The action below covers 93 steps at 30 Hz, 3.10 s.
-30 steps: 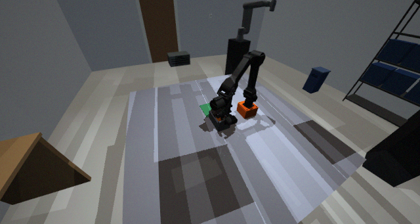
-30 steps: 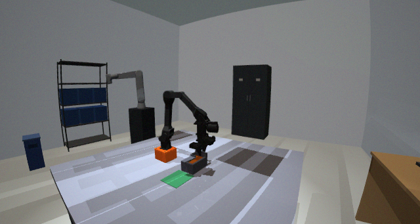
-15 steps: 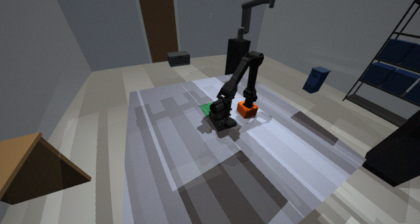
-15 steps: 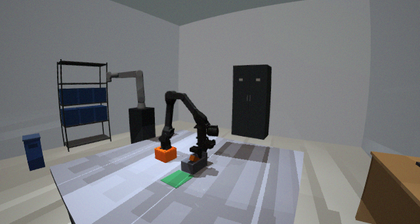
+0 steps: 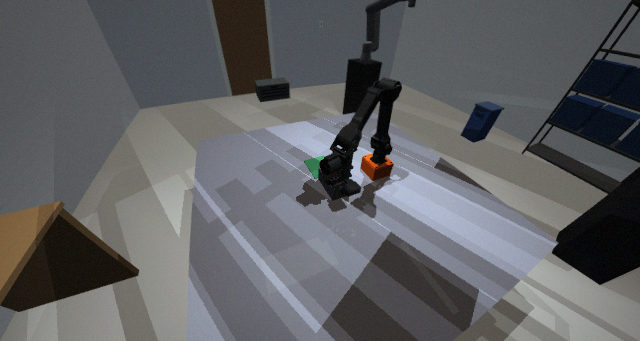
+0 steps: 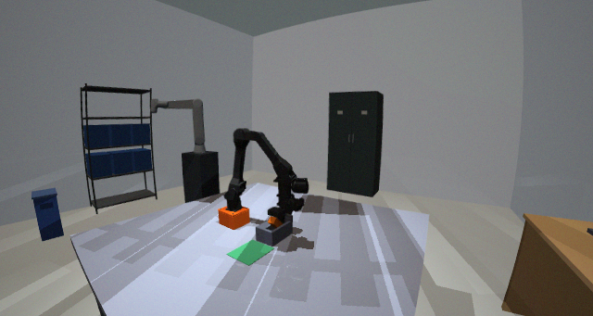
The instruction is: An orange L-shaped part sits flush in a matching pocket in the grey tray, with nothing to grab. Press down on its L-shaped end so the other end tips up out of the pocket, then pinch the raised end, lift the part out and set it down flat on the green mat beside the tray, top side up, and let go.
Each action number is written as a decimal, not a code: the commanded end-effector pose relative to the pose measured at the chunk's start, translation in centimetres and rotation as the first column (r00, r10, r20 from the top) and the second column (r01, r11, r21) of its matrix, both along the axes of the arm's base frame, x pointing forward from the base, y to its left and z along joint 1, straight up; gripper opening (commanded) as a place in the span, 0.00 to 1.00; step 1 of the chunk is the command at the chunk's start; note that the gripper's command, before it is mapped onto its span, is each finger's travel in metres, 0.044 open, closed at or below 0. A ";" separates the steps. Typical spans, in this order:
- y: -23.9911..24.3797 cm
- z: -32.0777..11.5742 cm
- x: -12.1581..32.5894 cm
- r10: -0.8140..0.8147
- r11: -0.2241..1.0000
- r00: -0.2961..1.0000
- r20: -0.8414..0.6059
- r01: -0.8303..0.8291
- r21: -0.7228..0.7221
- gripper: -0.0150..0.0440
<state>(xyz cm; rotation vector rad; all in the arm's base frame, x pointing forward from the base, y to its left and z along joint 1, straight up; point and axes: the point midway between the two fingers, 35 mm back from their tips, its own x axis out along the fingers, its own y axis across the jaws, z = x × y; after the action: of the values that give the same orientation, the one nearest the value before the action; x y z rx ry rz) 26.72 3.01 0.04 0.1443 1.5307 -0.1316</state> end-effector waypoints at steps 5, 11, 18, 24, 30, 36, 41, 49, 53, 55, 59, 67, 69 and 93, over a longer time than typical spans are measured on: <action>-0.3 -0.2 -0.4 -0.007 1.000 1.000 -0.013 0.007 -0.010 0.56; 0.0 0.0 0.0 0.000 1.000 1.000 -0.001 0.000 0.000 0.56; 0.8 1.0 -0.2 -0.006 1.000 1.000 -0.011 0.006 -0.008 0.56; 0.8 2.0 -0.1 -0.007 1.000 1.000 -0.012 0.007 -0.009 0.56; 0.0 9.5 -0.3 -0.007 1.000 1.000 -0.012 0.007 -0.010 0.56; -0.2 10.8 -0.6 -0.007 1.000 1.000 -0.012 0.007 -0.010 0.56; 0.0 10.7 -0.3 -0.012 1.000 1.000 0.007 0.012 -0.002 0.56; 0.0 10.7 -0.3 -0.012 1.000 1.000 0.007 0.012 -0.002 0.56; 0.0 10.7 -0.3 -0.012 1.000 1.000 0.007 0.012 -0.002 0.56; 0.0 10.7 -0.3 -0.012 1.000 1.000 0.007 0.012 -0.002 0.56; 0.0 10.7 -0.3 -0.012 1.000 1.000 0.007 0.012 -0.002 0.56; -2.6 10.8 -0.2 -0.490 0.872 0.872 -0.002 0.490 0.010 0.73; -3.8 10.8 -0.3 -0.672 0.741 0.741 -0.006 0.672 0.014 0.73; -8.1 7.6 -0.9 -1.000 -0.007 -0.006 -0.024 1.000 0.018 0.73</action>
<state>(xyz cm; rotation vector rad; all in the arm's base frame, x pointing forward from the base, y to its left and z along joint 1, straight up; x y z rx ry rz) 26.08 -5.09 8.52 1.3477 1.0894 -1.3141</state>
